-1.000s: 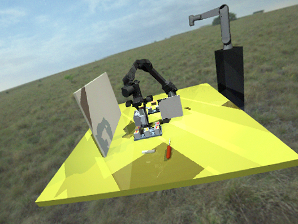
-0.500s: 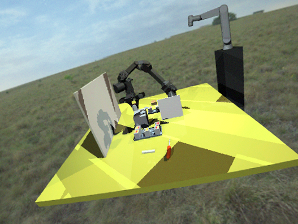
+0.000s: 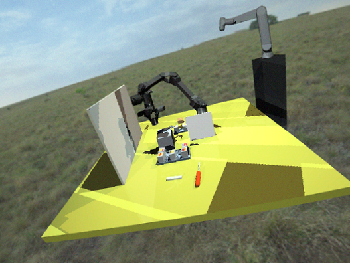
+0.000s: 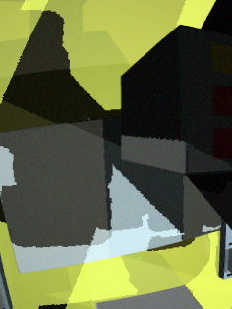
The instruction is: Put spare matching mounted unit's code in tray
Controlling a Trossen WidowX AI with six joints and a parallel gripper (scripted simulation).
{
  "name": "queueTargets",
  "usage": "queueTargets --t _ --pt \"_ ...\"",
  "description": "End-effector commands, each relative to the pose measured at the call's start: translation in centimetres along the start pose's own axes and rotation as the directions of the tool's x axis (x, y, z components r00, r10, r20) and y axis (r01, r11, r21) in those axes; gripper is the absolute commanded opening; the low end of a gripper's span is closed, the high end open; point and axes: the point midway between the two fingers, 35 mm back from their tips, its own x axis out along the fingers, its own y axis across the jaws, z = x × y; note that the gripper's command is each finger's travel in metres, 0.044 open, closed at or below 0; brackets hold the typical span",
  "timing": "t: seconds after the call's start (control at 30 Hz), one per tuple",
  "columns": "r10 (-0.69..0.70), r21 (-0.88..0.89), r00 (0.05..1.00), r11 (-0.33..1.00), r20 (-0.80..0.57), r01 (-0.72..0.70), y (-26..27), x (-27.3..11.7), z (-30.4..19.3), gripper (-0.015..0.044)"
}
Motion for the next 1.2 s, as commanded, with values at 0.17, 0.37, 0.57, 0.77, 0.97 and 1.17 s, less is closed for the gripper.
queueTargets --t 0.17,0.37,0.57,0.77,0.97,1.17 --pt "-0.023 -0.026 0.999 0.999 -0.031 0.022 -1.8 -0.6 -8.7 0.0000" --pt "-0.023 -0.040 0.998 0.999 -0.066 0.020 -1.7 -0.7 -14.5 0.0000" --pt "-0.018 -0.047 0.996 0.999 -0.091 0.014 -1.1 -0.8 -17.9 0.0000" --pt "-0.018 -0.047 0.996 0.999 -0.091 0.014 -1.2 -0.8 -17.9 0.0000" --pt "-0.018 -0.047 0.996 0.999 -0.089 0.014 -1.4 -0.2 -17.9 0.0000" --pt "-0.018 -0.047 0.996 0.999 -0.088 0.014 -1.5 0.4 -17.9 0.0000"
